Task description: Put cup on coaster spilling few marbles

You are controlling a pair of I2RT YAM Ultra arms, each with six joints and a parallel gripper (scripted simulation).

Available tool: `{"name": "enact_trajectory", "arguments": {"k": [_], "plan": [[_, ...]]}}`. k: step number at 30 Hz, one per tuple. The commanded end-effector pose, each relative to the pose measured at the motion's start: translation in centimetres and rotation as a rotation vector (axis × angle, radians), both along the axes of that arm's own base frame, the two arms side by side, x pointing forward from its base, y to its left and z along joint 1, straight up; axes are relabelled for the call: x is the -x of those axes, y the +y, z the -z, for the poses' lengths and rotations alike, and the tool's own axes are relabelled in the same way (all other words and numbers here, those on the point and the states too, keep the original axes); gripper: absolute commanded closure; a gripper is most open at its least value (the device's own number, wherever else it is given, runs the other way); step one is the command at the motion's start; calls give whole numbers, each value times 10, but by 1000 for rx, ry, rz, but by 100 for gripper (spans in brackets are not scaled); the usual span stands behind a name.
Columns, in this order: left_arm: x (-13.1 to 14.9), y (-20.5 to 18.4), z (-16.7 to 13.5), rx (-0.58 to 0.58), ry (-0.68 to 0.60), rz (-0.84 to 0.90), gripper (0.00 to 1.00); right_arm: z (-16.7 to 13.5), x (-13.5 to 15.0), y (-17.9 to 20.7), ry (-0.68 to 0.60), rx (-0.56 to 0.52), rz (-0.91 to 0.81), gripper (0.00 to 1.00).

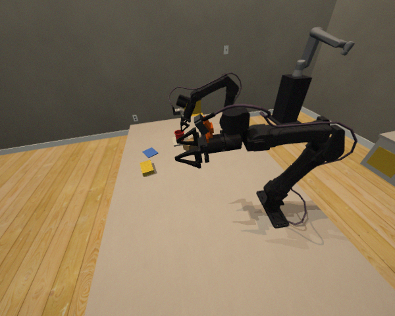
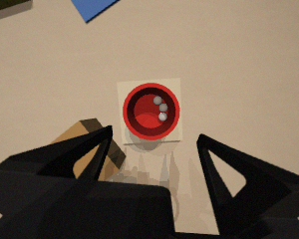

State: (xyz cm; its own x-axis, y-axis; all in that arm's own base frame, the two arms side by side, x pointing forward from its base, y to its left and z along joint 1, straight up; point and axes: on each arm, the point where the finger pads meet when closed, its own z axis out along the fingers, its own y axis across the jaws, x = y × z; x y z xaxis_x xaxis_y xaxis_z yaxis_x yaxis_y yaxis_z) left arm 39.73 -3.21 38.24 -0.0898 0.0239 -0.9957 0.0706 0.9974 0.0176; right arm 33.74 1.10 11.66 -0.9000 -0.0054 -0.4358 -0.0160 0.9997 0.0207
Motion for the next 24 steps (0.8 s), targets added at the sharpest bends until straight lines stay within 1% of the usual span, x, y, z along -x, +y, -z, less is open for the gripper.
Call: {"name": "enact_trajectory", "arguments": {"k": [1,4,5,7,10,24], "plan": [[15,23,-31,30,-110,-38,0,-16,-10,0,-113,-3,77,0],[16,27,-31,30,-112,-48,0,-13,-6,0,-98,2,67,0],[18,29,-37,31,-125,-55,0,-13,-6,2,-95,-5,59,0],[19,34,-28,29,-102,-67,0,-13,-5,2,-94,-4,58,0],[20,34,-33,29,-112,-67,0,-15,-7,2,-100,-5,58,0],[17,33,-30,21,-103,-70,0,-14,-8,0,-96,-4,64,0]]}}
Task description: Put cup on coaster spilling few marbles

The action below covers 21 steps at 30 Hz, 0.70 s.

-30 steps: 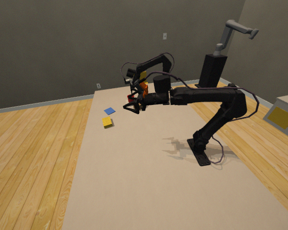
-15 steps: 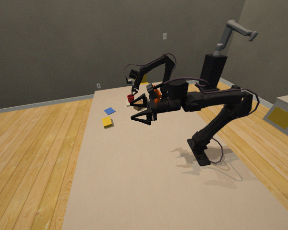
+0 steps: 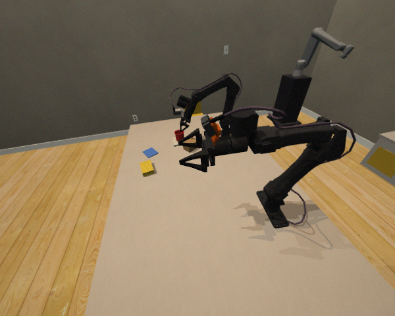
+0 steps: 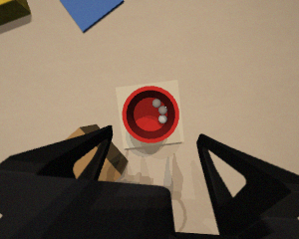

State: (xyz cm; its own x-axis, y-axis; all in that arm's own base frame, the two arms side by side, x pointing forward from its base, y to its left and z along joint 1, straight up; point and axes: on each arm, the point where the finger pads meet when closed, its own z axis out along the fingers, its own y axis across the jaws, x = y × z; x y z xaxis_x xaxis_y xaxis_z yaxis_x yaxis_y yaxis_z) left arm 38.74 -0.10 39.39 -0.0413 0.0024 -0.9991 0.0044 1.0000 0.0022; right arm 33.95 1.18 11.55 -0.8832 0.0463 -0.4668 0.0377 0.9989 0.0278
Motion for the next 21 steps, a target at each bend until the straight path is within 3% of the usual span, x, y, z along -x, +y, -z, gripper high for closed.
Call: {"name": "enact_trajectory", "arguments": {"k": [1,5,8,12,14,21], "plan": [[7,2,-18,2,-54,-4,0,-18,-8,-3,-82,12,14,0],[7,2,-18,2,-54,-4,0,-38,-16,-4,-172,25,2,0],[7,2,-18,2,-54,-4,0,-92,-27,-5,-358,31,-2,0],[7,2,-18,2,-54,-4,0,-141,-30,-6,-532,30,-7,0],[7,2,-18,2,-54,-4,0,-141,-30,-6,-532,30,-7,0],[7,2,-18,2,-54,-4,0,-242,-34,-8,-874,38,-22,0]]}}
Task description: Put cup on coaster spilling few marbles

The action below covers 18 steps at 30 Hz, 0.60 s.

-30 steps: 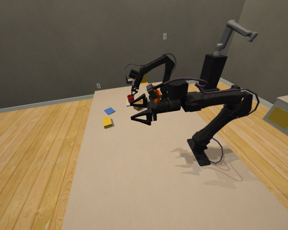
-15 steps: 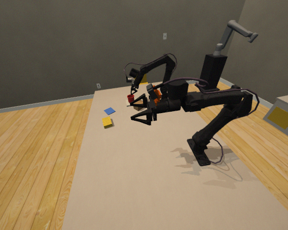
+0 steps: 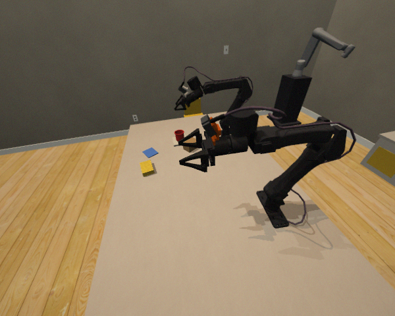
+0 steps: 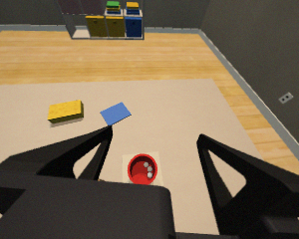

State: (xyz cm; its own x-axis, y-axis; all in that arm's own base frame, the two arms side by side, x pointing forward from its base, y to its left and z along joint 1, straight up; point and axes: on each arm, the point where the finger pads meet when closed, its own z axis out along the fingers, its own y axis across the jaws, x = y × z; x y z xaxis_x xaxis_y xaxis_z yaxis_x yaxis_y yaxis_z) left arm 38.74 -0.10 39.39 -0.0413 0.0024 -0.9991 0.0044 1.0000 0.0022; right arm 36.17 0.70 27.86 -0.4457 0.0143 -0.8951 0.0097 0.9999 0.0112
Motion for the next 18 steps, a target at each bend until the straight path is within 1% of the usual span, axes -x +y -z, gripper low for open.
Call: {"name": "enact_trajectory", "arguments": {"k": [1,6,14,18], "plan": [[7,2,-18,2,-54,-4,0,-89,-12,-3,-291,9,-9,0],[7,2,-18,2,-54,-4,0,-127,-16,-5,-448,17,-14,0],[7,2,-18,2,-54,-4,0,-141,-20,-6,-500,16,-12,0],[7,2,-18,2,-54,-4,0,-135,-21,-8,-476,16,-2,0]]}}
